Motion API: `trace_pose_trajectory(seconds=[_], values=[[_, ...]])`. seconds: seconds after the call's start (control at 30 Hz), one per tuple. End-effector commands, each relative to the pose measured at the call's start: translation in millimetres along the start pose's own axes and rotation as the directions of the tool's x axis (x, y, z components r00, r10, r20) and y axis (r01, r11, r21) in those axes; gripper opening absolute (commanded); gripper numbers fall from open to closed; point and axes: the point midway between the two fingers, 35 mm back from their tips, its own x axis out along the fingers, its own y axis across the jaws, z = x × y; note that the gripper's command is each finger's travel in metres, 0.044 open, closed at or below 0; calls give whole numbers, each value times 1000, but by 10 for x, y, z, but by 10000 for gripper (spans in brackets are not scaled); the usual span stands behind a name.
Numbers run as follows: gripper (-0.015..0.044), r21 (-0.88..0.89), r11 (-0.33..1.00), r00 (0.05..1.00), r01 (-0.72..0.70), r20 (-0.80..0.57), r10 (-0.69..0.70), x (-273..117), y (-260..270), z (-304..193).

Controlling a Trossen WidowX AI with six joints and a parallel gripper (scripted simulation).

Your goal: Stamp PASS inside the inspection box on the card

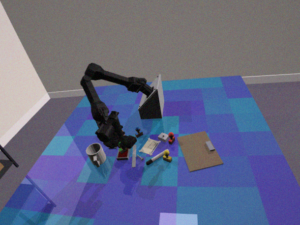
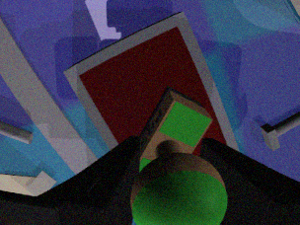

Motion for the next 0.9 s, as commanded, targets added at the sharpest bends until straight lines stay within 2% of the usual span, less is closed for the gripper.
trace_pose_trajectory(seconds=[0.0, 0.87], values=[[0, 6, 1000, 1000, 0, 4, 0, -32, -5, 9], [0, 6, 1000, 1000, -3, 3, 3, -325, -5, 12]])
